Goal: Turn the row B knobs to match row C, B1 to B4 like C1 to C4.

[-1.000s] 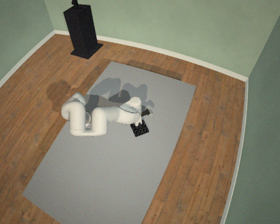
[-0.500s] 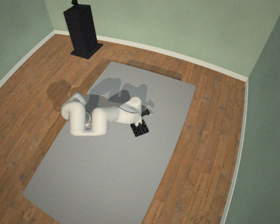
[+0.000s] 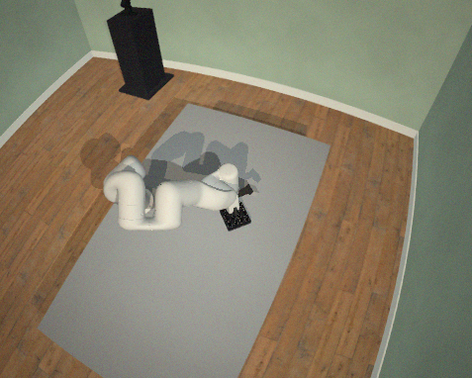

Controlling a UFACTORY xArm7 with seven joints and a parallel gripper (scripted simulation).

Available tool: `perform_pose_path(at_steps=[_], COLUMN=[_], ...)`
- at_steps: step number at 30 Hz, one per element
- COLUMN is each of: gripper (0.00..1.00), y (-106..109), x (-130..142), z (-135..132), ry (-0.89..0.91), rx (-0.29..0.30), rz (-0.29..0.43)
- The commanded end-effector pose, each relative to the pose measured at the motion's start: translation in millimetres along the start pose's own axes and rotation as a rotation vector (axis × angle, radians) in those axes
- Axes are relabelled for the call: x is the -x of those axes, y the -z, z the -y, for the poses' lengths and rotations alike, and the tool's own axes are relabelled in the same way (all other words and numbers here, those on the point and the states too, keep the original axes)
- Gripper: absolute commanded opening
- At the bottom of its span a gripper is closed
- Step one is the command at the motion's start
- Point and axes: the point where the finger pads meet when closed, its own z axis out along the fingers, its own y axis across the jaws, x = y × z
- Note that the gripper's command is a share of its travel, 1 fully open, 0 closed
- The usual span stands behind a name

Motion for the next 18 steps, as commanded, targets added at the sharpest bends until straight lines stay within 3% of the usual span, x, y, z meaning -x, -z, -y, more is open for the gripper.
perform_pose_path(at_steps=[1, 18], gripper=[0.19, 0.19], y=[-1.4, -7.4], x=[-1.4, -1.4], z=[-0.2, -0.2], ry=[0.001, 0.001], rx=[0.001, 0.001], rz=[-0.003, -0.003])
